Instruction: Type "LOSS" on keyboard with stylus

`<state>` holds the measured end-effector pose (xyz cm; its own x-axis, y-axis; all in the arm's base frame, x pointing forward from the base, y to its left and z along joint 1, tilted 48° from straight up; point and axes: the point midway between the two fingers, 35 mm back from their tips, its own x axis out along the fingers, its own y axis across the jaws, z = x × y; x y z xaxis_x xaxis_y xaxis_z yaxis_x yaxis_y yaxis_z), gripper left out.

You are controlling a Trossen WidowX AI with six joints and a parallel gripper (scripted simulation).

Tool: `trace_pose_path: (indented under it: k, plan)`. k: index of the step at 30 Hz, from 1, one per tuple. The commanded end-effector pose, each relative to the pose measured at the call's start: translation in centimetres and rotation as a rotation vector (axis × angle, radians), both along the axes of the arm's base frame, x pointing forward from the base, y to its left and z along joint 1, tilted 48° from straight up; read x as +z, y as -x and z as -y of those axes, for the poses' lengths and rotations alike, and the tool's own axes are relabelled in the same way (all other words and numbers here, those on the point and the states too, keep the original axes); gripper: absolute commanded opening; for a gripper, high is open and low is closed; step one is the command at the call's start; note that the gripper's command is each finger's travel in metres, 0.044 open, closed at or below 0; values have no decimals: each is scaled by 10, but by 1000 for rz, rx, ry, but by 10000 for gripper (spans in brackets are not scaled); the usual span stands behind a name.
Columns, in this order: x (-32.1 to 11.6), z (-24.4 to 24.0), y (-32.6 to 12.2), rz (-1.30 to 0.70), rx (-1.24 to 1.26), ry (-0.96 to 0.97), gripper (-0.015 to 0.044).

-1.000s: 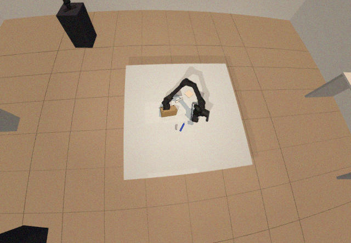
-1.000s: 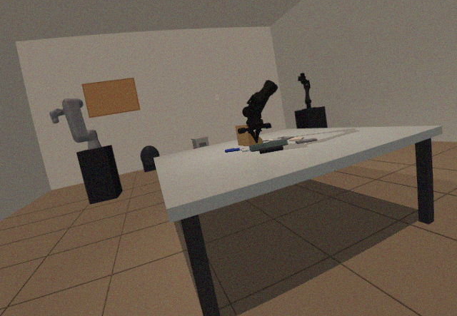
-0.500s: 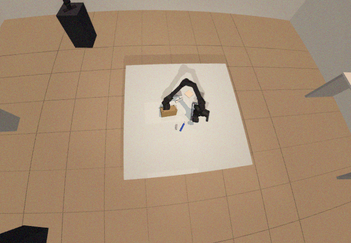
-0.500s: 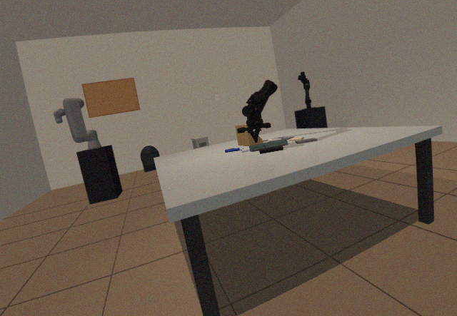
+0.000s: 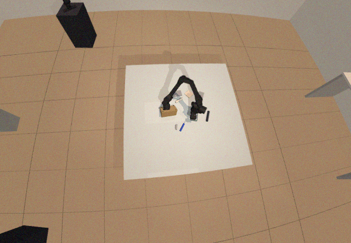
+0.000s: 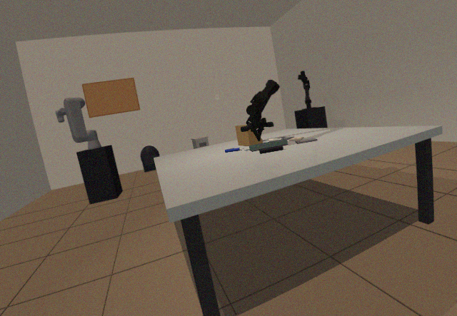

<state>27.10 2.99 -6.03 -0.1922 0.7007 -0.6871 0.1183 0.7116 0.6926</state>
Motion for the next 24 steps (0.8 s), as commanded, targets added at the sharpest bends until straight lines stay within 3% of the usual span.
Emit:
trace_pose_path:
  k: [1,4,9,24]
  plan:
    - [1,-1,2,-6,-6,-4,0]
    - [8,-8,-1,-5,-7,-3,0]
    - [55,-57,-8,-7,-6,-8,0]
    - [57,-59,-8,-7,-6,-9,0]
